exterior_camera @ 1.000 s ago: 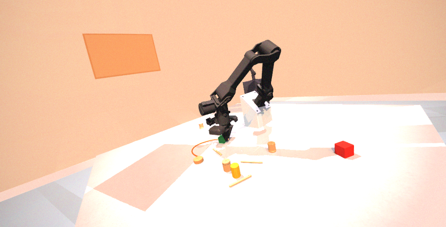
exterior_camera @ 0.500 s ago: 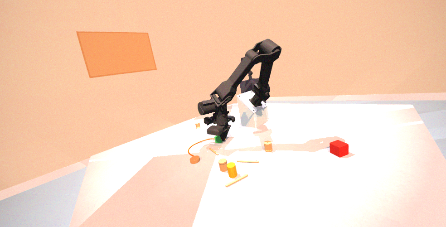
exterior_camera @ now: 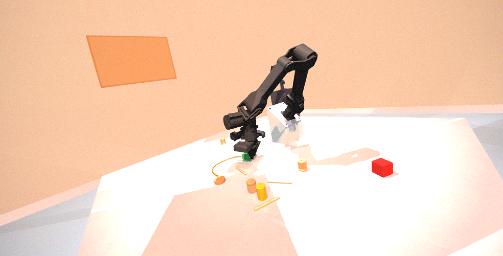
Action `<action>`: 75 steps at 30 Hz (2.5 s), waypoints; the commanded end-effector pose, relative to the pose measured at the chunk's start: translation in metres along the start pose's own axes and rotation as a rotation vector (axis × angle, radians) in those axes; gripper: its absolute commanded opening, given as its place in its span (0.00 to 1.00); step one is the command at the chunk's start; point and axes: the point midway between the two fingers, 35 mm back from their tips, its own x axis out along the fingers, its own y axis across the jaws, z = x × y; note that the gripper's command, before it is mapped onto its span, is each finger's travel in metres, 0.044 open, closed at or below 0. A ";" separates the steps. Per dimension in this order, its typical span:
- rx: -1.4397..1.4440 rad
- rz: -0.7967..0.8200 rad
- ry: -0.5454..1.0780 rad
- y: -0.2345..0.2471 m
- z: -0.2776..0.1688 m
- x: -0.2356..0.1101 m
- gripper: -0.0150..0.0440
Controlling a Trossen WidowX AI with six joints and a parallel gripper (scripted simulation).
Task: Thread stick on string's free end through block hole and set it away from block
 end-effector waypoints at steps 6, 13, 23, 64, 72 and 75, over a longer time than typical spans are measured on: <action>0.004 0.000 -0.002 -0.001 -0.002 0.000 0.25; 0.004 0.000 -0.001 -0.002 -0.011 -0.001 0.25; 0.005 0.001 -0.001 -0.003 -0.024 -0.003 0.25; 0.006 0.009 0.004 -0.003 -0.078 -0.009 0.25; 0.006 0.012 0.004 -0.003 -0.089 -0.011 0.25; 0.006 0.012 0.005 -0.003 -0.090 -0.013 0.25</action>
